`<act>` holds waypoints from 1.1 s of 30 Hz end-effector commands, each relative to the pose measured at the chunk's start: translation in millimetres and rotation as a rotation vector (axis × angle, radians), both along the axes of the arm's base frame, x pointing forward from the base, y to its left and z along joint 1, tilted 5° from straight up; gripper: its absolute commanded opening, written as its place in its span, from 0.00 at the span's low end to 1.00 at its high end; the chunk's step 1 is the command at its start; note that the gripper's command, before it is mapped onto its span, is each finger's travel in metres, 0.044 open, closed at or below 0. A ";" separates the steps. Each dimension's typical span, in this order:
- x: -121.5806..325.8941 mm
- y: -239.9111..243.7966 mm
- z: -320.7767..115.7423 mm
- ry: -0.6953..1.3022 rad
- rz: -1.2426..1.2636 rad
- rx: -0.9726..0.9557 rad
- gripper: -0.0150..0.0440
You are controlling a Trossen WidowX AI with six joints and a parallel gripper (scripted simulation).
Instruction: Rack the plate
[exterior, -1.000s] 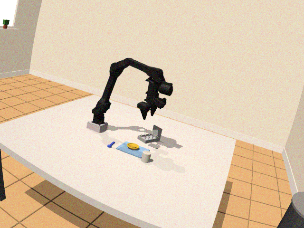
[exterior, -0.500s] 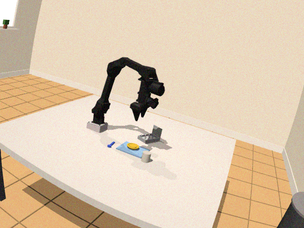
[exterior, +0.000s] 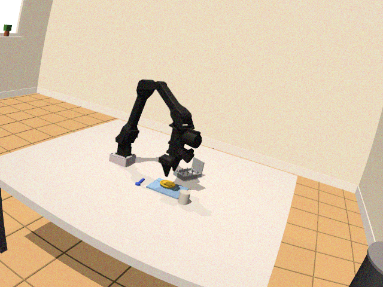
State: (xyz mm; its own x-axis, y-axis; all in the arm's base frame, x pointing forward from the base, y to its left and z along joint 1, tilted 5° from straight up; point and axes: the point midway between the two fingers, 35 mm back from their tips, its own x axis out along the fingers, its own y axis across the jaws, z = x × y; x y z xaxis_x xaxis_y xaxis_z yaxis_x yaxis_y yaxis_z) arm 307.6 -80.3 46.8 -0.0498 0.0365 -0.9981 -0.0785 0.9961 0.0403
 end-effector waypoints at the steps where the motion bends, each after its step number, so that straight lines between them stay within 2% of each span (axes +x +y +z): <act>1: -0.4 -0.6 -4.4 -0.007 0.007 -0.006 0.93; 33: -5.6 2.3 -56.4 -0.006 0.006 -0.006 0.93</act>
